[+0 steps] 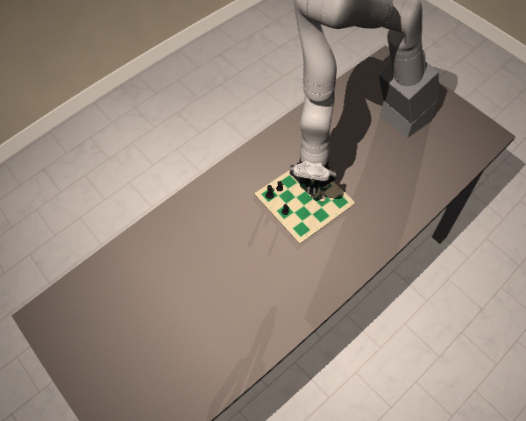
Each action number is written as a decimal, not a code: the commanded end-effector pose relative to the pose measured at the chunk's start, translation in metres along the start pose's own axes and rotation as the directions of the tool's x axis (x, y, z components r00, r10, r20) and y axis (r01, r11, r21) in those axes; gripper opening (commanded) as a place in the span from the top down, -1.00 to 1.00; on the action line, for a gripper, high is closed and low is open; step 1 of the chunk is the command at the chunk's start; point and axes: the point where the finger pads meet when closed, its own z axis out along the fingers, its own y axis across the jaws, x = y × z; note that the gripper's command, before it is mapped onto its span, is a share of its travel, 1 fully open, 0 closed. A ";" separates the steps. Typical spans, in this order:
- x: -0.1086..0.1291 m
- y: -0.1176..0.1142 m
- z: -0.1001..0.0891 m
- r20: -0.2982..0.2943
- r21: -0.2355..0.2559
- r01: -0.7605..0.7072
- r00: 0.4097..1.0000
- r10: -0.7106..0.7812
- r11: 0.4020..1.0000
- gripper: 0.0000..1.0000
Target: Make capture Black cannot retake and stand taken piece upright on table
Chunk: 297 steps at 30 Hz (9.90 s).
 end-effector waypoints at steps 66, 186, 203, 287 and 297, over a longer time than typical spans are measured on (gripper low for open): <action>0.039 0.144 0.089 0.013 -0.004 0.120 0.993 -0.120 0.993 1.00; 0.040 0.144 0.102 0.013 -0.004 0.118 0.993 -0.118 0.993 1.00; 0.040 0.144 0.102 0.013 -0.004 0.118 0.993 -0.118 0.993 1.00; 0.041 0.144 0.012 0.013 -0.004 0.118 0.993 -0.118 0.993 -1.00; 0.041 0.141 0.012 0.010 -0.002 0.094 0.995 -0.094 0.996 -1.00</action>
